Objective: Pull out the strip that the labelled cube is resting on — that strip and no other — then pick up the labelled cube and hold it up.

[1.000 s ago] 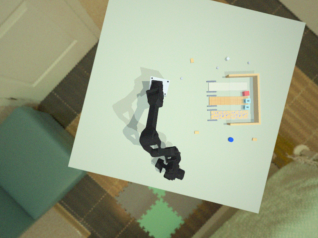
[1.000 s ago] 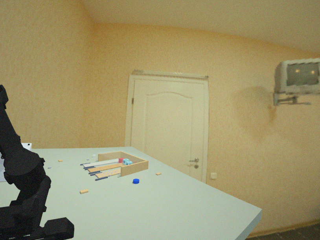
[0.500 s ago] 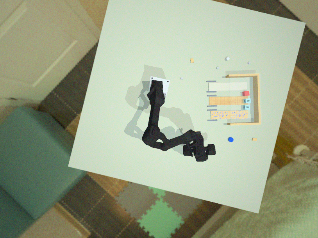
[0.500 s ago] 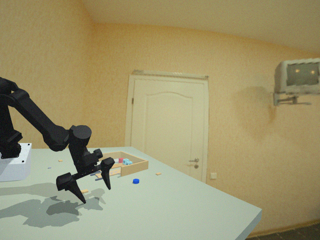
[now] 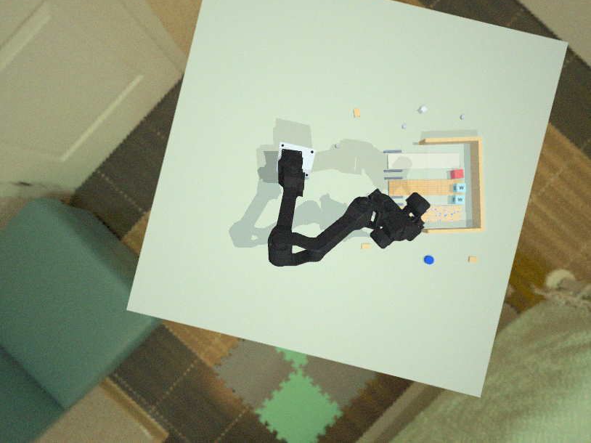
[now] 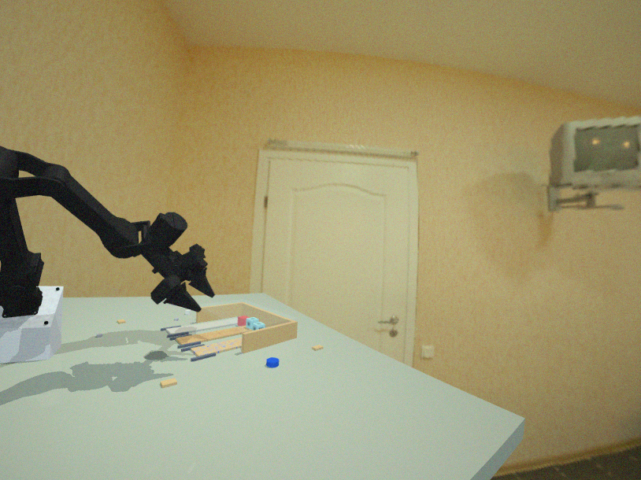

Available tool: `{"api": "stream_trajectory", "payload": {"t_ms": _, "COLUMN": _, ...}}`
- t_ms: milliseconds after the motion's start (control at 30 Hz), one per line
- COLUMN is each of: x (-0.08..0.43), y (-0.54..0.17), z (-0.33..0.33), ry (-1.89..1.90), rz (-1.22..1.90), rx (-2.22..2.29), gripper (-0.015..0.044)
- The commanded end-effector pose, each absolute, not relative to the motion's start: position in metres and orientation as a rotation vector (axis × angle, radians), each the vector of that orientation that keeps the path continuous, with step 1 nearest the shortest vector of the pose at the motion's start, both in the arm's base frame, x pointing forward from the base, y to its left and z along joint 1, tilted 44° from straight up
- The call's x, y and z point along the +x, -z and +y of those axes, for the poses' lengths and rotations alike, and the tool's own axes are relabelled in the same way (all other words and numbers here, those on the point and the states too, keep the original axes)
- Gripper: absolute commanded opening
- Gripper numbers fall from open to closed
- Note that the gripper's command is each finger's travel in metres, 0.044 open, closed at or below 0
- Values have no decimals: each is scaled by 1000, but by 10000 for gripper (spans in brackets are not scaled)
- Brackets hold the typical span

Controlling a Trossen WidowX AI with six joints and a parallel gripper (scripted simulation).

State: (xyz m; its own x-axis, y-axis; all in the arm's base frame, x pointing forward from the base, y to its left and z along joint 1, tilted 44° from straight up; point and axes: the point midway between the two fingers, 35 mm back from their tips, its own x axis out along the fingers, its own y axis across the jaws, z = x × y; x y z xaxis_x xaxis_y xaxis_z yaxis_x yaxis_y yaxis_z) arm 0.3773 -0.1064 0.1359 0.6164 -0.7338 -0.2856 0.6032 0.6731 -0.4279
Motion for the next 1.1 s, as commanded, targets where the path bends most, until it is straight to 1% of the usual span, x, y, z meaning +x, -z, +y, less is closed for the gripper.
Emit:
{"api": "stream_trajectory", "payload": {"t_ms": 0, "x": 366, "y": -106, "z": -40, "ry": 594, "rz": 551, "rx": -464, "gripper": 400}}
{"api": "stream_trajectory", "payload": {"t_ms": 167, "x": 338, "y": -77, "z": 27, "ry": 369, "rz": 610, "rx": -661, "gripper": 400}}
{"api": "stream_trajectory", "payload": {"t_ms": 233, "x": 329, "y": -70, "z": 41, "ry": 316, "rz": 619, "rx": -712, "gripper": 400}}
{"api": "stream_trajectory", "payload": {"t_ms": 933, "x": 328, "y": -70, "z": 43, "ry": 309, "rz": 620, "rx": -718, "gripper": 400}}
{"api": "stream_trajectory", "payload": {"t_ms": 1067, "x": 344, "y": -59, "z": 38, "ry": 326, "rz": 726, "rx": -733, "gripper": 295}}
